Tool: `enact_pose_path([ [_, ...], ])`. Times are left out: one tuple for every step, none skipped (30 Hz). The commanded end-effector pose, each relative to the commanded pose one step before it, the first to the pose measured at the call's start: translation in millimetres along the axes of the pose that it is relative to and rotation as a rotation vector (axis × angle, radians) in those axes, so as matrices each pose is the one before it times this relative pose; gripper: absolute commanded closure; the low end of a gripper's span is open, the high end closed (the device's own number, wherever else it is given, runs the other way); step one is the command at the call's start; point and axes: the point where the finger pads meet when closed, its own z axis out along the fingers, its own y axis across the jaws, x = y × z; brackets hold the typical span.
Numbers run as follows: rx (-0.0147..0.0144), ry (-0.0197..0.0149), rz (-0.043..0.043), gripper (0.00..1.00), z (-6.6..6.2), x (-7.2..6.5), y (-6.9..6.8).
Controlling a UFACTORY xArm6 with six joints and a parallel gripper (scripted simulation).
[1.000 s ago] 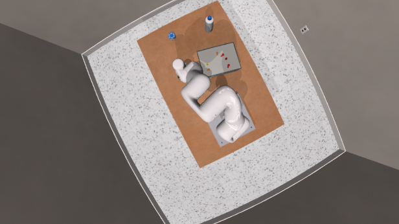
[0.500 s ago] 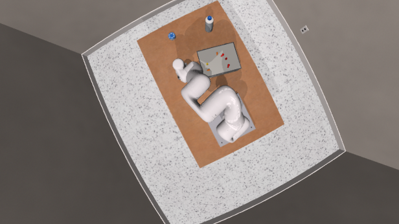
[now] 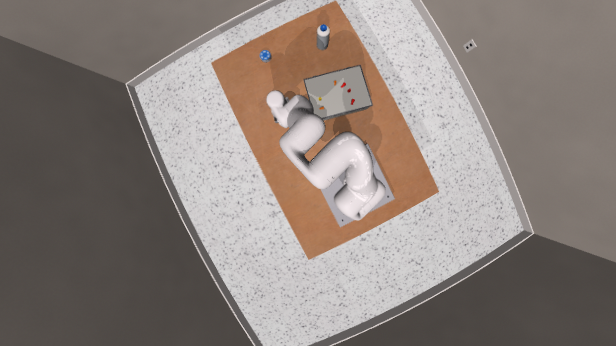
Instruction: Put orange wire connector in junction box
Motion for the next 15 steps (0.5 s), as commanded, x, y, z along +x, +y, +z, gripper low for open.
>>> enact_pose_path([
  [0.00009, -0.00462, -0.00003, 0.73, -1.75, -1.79, -0.03],
  [0.00000, 0.00000, 0.00000, 0.73, 0.00, 0.00, 0.00],
  [0.00000, 0.00000, 0.00000, 0.73, 0.00, 0.00, 0.00],
  [0.00000, 0.00000, 0.00000, 0.73, 0.00, 0.00, 0.00],
  [0.00000, 0.00000, 0.00000, 0.73, -0.20, 0.00, 0.00],
  [0.00000, 0.00000, 0.00000, 0.73, -1.26, 0.00, 0.00],
  [0.00000, 0.00000, 0.00000, 0.73, -3.06, 0.00, 0.00],
  [0.00000, 0.00000, 0.00000, 0.73, -5.32, 0.00, 0.00],
  [0.00000, 0.00000, 0.00000, 0.73, -7.79, -0.01, 0.00],
  [0.00000, 0.00000, 0.00000, 0.73, -10.26, 0.00, 0.00],
  [0.00000, 0.00000, 0.00000, 0.73, -12.59, 0.00, 0.00],
  [0.00000, 0.00000, 0.00000, 0.73, 0.00, 0.00, 0.00],
  [0.00000, 0.00000, 0.00000, 0.73, 0.00, 0.00, 0.00],
  [0.00000, 0.00000, 0.00000, 0.73, -14.65, 0.00, 0.00],
  [0.00000, 0.00000, 0.00000, 0.73, -15.58, 0.00, 0.00],
])
